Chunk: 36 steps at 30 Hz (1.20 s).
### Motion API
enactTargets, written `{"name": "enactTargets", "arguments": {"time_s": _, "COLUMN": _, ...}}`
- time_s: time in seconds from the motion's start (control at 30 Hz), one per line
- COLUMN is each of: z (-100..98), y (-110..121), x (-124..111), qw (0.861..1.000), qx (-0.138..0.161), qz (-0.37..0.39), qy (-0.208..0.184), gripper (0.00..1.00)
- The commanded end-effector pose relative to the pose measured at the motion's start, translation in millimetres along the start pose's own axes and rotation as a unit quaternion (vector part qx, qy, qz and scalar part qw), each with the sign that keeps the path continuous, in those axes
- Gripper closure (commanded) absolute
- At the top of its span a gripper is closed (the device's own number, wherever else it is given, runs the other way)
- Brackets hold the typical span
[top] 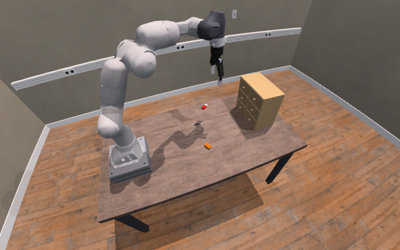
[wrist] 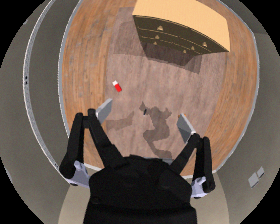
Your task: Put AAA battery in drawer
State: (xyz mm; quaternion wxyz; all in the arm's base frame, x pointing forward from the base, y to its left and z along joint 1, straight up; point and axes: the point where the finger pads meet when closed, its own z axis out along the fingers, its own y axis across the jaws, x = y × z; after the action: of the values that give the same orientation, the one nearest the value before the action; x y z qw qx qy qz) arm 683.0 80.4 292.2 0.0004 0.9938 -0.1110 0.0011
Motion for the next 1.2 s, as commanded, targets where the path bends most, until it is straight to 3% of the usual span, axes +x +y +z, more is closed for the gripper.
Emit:
{"name": "enactTargets", "arguments": {"time_s": 0.0, "z": 0.7, "y": 1.0, "x": 0.3, "qw": 1.000, "qx": -0.001, "qz": -0.011, "qy": -0.001, "gripper": 0.00}}
{"name": "enactTargets", "arguments": {"time_s": 1.17, "z": 2.6, "y": 0.9, "x": 2.5, "qw": 1.000, "qx": 0.000, "qz": -0.013, "qy": 0.011, "gripper": 0.00}}
